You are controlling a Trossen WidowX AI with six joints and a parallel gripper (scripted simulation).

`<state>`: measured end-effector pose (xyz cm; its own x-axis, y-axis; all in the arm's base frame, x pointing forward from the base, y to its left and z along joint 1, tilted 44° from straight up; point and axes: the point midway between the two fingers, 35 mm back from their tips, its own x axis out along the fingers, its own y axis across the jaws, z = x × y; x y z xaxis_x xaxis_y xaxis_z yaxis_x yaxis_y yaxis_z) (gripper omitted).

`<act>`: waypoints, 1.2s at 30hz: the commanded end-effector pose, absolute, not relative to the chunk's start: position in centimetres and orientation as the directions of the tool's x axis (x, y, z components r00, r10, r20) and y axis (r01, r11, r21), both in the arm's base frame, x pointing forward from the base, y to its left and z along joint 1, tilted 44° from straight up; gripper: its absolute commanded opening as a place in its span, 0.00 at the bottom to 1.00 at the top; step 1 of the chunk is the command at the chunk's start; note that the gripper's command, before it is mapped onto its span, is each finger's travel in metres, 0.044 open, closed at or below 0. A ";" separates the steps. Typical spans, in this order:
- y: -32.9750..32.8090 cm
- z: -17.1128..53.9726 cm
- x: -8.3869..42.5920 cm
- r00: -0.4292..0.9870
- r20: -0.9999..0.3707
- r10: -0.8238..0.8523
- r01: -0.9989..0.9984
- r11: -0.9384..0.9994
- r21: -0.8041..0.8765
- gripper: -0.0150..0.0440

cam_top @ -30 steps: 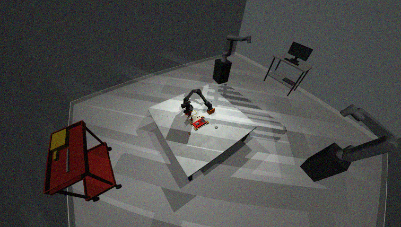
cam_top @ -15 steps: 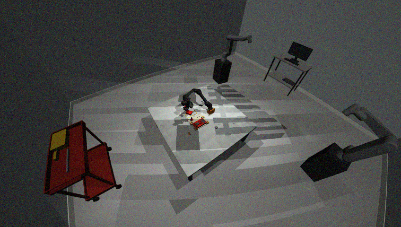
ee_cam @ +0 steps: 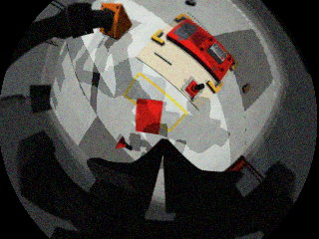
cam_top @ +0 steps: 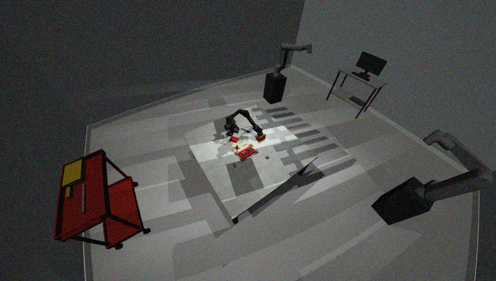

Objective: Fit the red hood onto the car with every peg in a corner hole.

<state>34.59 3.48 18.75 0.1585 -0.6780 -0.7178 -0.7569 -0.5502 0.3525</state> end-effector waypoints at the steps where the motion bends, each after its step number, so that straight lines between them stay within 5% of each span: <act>1: 3.4 18.7 34.6 0.157 -0.718 -0.678 -0.753 -0.552 0.357 0.25; 8: 3.4 18.7 34.6 0.157 -0.718 -0.678 -0.753 -0.552 0.357 0.25; 18: 2.4 18.4 34.3 0.154 -0.719 -0.678 -0.978 -0.210 -0.011 0.70; 25: 1.5 18.1 34.1 0.151 -0.719 -0.679 -0.940 0.126 -0.316 1.00; 36: 0.1 17.7 33.5 0.146 -0.719 -0.679 -0.504 0.574 -0.645 1.00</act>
<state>34.09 1.42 18.34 0.1626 -0.6707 -0.7237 -0.8404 0.2902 -0.4577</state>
